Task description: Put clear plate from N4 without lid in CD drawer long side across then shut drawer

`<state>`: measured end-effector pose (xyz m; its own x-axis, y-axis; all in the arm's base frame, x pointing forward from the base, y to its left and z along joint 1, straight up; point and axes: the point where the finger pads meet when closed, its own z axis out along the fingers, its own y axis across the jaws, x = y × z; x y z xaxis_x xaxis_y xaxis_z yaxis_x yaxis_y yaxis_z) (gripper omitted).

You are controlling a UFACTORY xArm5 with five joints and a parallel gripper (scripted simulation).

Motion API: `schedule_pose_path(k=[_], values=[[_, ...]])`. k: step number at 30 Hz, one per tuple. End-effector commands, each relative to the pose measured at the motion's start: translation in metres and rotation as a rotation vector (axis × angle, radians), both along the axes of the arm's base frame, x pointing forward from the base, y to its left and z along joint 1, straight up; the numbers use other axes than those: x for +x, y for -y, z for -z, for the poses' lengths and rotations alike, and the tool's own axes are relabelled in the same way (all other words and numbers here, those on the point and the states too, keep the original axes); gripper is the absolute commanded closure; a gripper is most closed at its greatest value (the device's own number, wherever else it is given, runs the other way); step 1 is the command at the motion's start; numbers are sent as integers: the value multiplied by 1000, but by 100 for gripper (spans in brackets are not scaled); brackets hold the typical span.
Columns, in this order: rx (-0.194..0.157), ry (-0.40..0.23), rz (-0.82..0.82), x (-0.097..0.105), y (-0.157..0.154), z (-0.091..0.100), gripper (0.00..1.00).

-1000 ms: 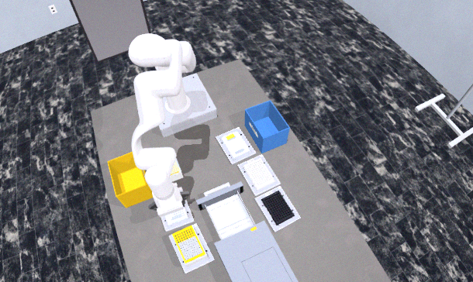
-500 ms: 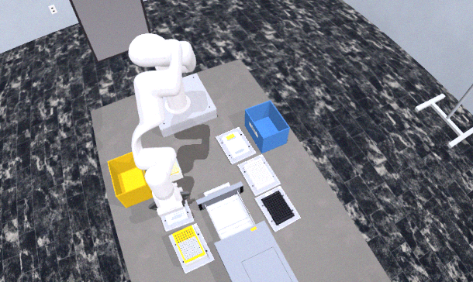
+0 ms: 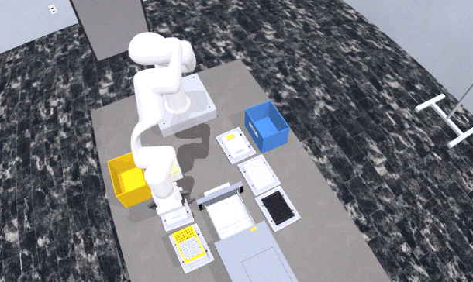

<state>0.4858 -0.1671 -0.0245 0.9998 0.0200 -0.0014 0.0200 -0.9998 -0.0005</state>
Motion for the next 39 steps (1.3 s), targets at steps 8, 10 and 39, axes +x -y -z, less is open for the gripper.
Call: schedule_pose_path(k=[8, 10, 39], values=[[-2, 5, 0, 2, 1, -8, 100], [-2, 5, 0, 2, 1, -9, 100], [-2, 5, 0, 2, 1, -37, 100]])
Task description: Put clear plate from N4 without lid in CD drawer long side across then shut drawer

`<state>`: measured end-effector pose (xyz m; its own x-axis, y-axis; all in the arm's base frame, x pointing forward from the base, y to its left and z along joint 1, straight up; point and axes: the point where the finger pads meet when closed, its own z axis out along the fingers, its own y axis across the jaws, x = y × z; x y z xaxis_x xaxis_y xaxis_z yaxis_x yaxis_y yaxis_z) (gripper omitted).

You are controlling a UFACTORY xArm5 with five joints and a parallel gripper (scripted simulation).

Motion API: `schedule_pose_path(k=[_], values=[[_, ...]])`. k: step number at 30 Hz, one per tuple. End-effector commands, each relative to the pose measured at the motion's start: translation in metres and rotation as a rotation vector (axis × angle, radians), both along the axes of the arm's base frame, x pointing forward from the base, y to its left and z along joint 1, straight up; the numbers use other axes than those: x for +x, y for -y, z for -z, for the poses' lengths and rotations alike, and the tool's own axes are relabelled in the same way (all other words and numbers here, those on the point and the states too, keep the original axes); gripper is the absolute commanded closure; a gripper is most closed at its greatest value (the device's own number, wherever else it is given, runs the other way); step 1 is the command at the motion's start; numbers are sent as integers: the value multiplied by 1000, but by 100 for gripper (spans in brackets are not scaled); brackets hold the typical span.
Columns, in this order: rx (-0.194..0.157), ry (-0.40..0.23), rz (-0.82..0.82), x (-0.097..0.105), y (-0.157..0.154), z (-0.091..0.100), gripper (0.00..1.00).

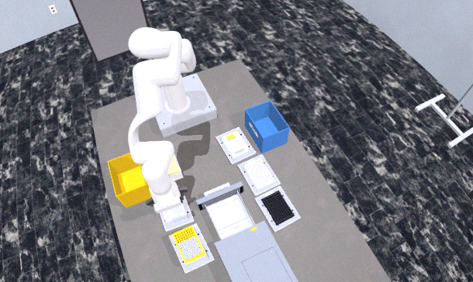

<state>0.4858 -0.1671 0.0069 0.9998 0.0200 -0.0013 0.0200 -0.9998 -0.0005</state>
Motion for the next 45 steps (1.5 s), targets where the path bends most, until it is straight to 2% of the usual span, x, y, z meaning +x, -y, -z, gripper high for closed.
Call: schedule_pose_path(k=[1, 45], values=[[-2, 5, 0, 2, 1, -5, 100], [-2, 5, 0, 2, 1, -72, 100]])
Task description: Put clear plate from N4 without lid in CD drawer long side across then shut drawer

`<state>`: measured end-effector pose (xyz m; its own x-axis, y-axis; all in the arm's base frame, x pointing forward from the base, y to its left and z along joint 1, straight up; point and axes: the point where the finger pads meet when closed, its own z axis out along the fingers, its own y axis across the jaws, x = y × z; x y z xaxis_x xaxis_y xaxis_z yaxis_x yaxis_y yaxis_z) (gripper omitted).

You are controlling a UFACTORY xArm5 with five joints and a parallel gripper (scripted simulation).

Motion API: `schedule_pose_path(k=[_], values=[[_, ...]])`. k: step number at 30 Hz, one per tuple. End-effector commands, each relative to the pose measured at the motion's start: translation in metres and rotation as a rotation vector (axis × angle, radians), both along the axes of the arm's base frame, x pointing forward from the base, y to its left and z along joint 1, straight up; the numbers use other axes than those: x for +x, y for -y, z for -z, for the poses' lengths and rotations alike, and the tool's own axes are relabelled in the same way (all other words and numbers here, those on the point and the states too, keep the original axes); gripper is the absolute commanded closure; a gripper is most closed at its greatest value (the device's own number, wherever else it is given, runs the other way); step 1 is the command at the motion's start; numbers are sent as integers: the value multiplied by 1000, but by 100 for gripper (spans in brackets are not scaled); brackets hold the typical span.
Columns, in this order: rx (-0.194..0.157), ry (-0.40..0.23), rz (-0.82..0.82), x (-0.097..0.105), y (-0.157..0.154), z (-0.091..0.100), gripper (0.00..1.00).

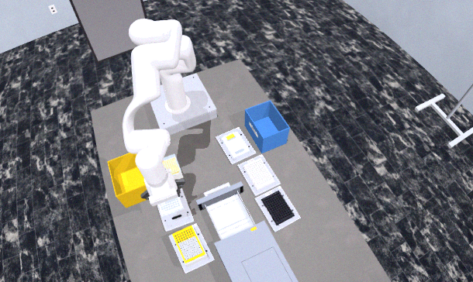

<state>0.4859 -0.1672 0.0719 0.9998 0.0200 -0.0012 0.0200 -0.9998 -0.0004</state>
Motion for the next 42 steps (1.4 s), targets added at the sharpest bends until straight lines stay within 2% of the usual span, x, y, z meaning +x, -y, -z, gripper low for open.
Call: schedule_pose_path(k=[1, 13, 24, 39, 42], values=[[-2, 5, 0, 2, 1, -9, 100], [-2, 5, 0, 1, 1, -25, 100], [-2, 5, -33, 3, -2, -25, 100], [-2, 5, -533, 21, -37, -25, 100], [-2, 5, -567, 23, -40, -25, 100]])
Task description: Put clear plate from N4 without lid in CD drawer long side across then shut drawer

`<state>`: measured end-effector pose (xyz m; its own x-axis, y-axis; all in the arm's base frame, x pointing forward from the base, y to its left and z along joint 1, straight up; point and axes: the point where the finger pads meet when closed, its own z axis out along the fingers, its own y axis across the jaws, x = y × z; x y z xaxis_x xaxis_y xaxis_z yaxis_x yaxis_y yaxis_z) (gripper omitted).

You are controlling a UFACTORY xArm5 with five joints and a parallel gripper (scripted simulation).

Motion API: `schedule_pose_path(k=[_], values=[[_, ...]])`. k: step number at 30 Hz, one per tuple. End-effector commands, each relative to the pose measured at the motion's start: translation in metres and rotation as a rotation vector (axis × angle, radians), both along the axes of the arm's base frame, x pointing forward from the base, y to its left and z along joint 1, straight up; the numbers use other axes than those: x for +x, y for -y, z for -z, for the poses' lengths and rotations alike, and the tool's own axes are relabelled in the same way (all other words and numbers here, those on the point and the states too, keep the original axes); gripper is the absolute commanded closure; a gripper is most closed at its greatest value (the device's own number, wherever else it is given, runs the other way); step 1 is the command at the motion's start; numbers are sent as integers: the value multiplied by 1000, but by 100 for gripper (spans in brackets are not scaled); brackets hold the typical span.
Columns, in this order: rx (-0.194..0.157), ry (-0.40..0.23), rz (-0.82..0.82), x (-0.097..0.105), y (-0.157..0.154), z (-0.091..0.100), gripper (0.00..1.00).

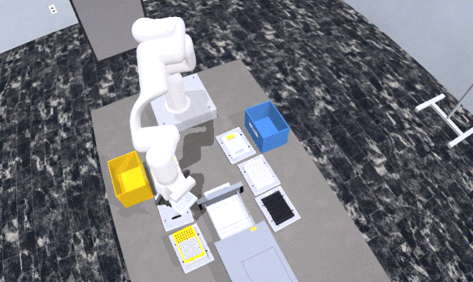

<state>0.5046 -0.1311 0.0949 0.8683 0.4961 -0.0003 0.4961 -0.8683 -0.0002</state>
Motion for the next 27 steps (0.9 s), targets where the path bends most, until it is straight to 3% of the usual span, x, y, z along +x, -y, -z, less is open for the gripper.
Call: schedule_pose_path(k=[1, 27], values=[[-1, 4, -101, 5, -6, -2, 100], [-2, 4, -901, 35, -63, -2, 100]])
